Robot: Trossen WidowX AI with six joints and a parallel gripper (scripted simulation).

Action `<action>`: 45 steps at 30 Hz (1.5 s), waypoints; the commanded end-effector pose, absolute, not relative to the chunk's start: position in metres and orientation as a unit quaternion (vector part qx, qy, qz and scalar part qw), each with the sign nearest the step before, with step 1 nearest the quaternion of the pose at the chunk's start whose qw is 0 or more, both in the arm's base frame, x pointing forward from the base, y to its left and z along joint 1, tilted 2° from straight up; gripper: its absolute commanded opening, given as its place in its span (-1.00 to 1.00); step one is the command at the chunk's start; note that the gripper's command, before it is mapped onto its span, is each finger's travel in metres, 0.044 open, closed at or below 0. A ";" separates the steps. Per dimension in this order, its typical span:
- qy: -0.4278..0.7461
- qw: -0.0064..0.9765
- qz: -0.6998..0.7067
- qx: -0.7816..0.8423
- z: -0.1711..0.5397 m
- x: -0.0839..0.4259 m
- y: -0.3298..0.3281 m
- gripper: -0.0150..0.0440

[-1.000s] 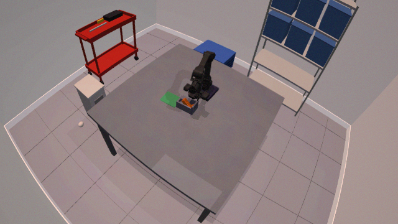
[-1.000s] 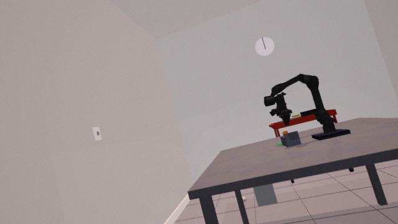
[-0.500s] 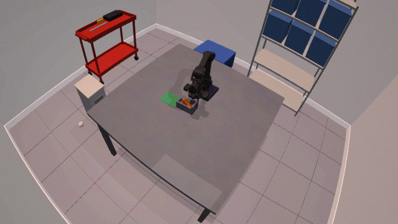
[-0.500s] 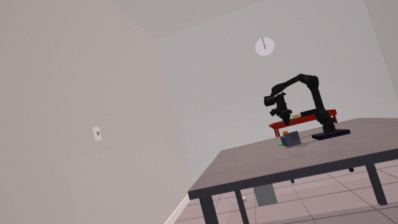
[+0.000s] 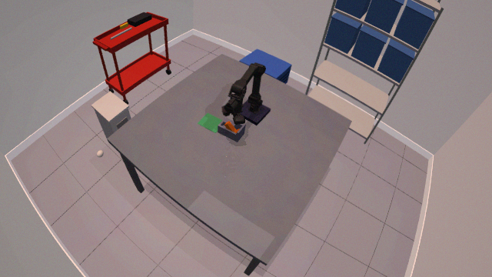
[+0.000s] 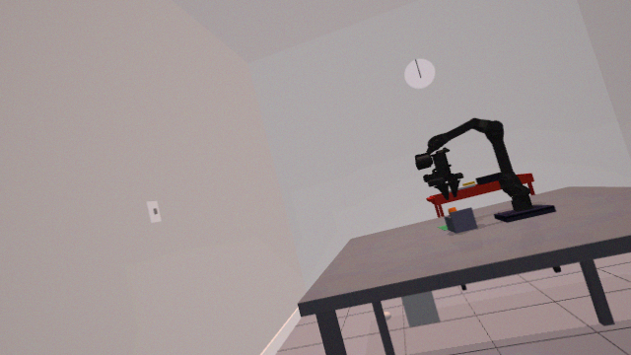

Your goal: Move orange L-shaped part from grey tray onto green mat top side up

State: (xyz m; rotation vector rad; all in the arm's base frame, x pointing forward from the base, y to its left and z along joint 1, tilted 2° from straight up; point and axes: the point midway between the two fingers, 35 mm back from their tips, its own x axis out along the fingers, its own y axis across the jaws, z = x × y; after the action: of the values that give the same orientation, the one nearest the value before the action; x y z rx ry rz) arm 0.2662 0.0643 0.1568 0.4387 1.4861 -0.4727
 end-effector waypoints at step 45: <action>0.538 0.568 -0.446 0.435 0.095 0.279 0.024 0.46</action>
State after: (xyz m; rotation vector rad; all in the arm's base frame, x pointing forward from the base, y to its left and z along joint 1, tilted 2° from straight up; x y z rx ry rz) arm 0.2794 0.0252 0.0995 1.0240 1.2654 -1.0462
